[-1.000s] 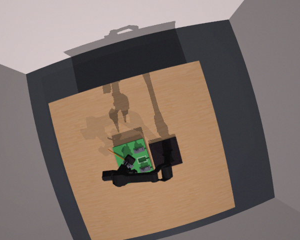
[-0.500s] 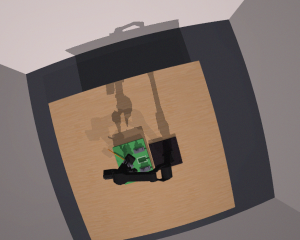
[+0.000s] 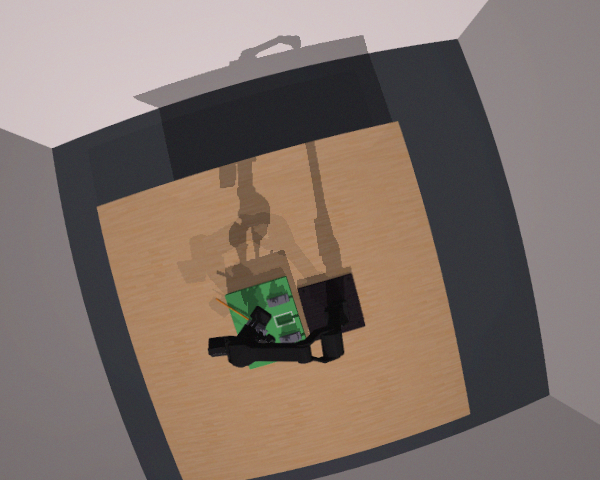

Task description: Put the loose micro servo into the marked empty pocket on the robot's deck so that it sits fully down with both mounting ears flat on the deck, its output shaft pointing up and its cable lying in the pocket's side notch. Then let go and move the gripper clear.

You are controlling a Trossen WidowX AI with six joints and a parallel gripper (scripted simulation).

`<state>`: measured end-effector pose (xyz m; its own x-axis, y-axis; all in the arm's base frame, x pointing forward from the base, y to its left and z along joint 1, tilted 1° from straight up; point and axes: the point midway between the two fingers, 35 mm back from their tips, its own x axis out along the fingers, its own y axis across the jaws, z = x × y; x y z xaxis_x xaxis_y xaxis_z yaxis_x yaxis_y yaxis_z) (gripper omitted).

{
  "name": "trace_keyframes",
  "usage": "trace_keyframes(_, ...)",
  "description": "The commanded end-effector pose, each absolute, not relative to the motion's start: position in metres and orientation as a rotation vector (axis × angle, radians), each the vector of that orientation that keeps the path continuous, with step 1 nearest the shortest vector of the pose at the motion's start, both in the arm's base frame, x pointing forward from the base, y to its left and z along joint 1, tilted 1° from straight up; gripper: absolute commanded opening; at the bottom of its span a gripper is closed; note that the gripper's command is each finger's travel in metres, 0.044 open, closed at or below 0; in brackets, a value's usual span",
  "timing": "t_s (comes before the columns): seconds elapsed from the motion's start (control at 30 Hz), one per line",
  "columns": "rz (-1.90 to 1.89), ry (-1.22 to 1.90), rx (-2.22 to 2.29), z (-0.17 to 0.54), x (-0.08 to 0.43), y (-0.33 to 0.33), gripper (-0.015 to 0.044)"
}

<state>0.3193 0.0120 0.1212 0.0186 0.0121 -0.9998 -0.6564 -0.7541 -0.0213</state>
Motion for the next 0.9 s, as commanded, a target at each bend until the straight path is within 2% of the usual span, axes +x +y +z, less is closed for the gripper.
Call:
trace_keyframes(0.0,1.792,0.659,-1.813,0.119,0.319,0.012,0.0309)
trace_keyframes(0.23,1.792,0.659,-1.813,0.119,0.319,0.012,0.0125)
trace_keyframes(0.43,1.792,0.659,-1.813,0.119,0.319,0.012,0.0085)
trace_keyframes(0.53,1.792,0.659,-1.813,0.123,0.319,0.012,0.0006)
trace_keyframes(0.87,1.792,0.659,-1.813,0.149,0.315,0.012,0.0000)
